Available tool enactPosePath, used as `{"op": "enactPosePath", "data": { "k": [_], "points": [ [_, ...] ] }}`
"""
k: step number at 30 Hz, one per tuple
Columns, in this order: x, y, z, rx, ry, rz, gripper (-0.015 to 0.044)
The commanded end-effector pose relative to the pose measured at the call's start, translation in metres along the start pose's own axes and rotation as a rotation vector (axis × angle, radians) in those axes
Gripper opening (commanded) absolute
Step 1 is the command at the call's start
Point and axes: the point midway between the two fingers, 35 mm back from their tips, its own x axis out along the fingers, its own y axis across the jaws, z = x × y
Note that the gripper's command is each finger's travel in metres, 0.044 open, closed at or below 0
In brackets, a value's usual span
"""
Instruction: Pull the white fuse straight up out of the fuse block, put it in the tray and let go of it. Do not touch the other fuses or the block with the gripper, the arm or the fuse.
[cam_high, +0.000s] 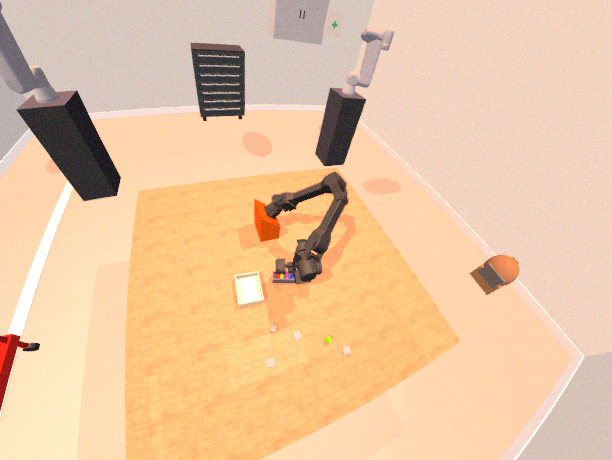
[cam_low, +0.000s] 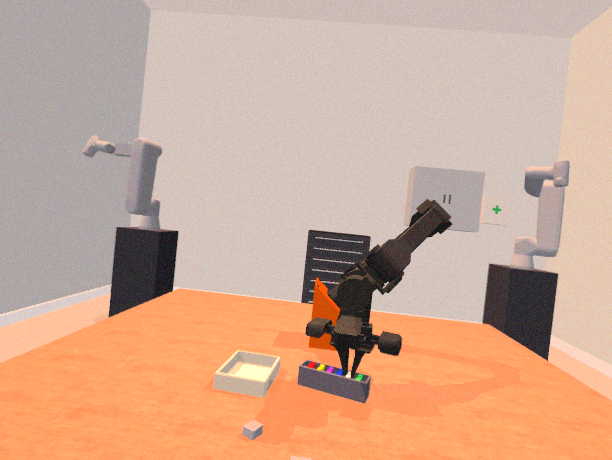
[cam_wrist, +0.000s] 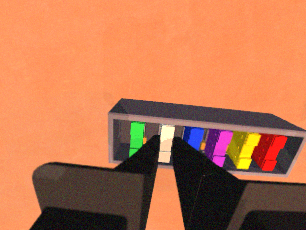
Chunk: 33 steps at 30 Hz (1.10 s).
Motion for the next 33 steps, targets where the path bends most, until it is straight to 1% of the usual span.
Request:
{"op": "enactPosePath", "data": {
  "k": [1,5,33],
  "points": [
    [0.0,0.0,0.0,0.0,0.0,0.0,0.0027],
    [0.0,0.0,0.0,0.0,0.0,0.0,0.0001],
    [-0.012,0.0,0.001,0.001,0.0,0.0,0.0]
  ]
}}
